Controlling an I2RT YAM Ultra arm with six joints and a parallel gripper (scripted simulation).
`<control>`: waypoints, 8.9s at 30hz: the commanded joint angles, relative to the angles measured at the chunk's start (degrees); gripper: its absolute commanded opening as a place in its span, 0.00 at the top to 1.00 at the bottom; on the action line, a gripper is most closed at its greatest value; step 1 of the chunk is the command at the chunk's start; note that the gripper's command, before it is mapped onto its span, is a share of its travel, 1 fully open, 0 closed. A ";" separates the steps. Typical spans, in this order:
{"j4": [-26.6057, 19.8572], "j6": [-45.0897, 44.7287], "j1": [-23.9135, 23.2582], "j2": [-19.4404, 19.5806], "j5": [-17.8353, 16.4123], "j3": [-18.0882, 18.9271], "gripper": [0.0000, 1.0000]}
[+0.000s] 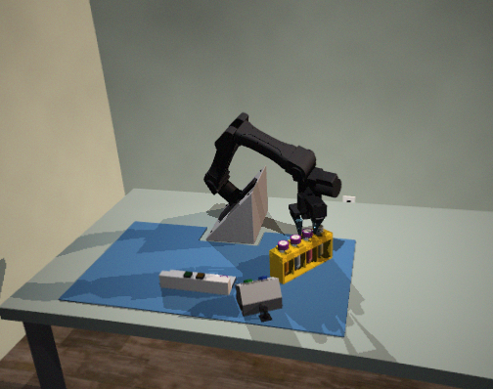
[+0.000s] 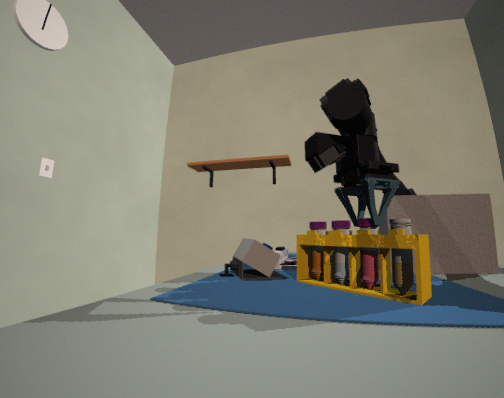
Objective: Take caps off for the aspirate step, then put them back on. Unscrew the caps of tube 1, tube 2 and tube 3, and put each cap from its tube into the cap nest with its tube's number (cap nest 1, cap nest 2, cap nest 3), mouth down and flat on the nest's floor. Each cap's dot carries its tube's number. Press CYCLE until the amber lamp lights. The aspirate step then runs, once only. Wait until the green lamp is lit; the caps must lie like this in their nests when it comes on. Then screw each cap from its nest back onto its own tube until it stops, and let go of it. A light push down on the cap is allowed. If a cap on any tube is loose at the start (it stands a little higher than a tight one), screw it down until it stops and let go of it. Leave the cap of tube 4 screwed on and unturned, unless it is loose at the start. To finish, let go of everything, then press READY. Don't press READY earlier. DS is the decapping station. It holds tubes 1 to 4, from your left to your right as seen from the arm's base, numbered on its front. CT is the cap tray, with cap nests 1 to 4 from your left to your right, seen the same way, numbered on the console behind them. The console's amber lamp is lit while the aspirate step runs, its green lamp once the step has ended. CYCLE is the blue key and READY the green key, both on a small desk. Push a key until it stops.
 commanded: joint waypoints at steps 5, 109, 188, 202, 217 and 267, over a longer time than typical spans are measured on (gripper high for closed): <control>0.00 26.89 0.49 -0.35 -0.06 0.44 0.51; -0.97 -102.82 0.77 0.12 -0.27 1.79 1.00; -2.49 -38.63 1.37 -0.10 -0.66 2.92 1.00; -5.08 -38.08 2.06 -0.35 -1.12 5.05 1.00; -9.22 -28.81 1.71 -3.44 -0.88 6.19 1.00; -11.84 -4.47 -32.28 -39.77 18.28 -8.84 1.00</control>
